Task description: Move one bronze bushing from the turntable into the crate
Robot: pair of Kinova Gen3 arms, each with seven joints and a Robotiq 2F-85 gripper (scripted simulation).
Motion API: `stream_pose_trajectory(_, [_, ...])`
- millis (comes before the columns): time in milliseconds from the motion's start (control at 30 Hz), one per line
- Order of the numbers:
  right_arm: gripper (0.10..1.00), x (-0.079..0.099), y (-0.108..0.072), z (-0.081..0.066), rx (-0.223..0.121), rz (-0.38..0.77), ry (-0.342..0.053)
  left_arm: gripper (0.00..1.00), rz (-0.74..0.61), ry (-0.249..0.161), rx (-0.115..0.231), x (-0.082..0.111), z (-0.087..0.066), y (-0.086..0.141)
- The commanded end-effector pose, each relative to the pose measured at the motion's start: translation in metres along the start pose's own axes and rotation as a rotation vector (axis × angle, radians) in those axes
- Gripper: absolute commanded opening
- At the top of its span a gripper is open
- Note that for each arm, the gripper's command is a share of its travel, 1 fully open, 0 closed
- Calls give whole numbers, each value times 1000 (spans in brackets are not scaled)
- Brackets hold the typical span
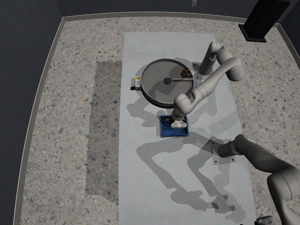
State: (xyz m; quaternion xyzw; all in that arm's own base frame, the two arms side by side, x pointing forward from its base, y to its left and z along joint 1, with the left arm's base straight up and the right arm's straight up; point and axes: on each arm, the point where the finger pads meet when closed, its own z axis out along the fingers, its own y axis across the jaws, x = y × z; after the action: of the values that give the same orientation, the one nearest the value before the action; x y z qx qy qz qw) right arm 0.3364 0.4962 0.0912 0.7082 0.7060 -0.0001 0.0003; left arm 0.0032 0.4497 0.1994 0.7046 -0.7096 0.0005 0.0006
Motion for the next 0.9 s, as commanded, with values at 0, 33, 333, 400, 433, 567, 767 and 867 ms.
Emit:
stream_pose_trajectory(0, [99,0,0,-1,-1,0,2,1000,0,-2,0,0,-1,0])
stream_pose_trajectory(33, [99,0,0,-1,-1,0,2,1000,0,-2,0,0,-1,0])
stream_pose_trajectory(333, [99,0,0,3,-1,0,2,1000,0,-2,0,0,-1,0])
stream_pose_trajectory(400, [99,0,0,6,-1,0,2,1000,0,-2,0,0,-1,0])
stream_pose_trajectory(433, [99,0,0,7,-1,0,2,1000,0,-2,0,0,-1,0])
stream_pose_trajectory(567, [99,0,0,10,-1,0,2,1000,0,-2,0,0,-1,0])
stream_pose_trajectory(767, [99,0,0,20,-1,0,2,1000,0,-2,0,0,-1,0])
stream_pose_trajectory(867, [99,1,0,26,-1,0,2,1000,0,-2,0,0,-1,0])
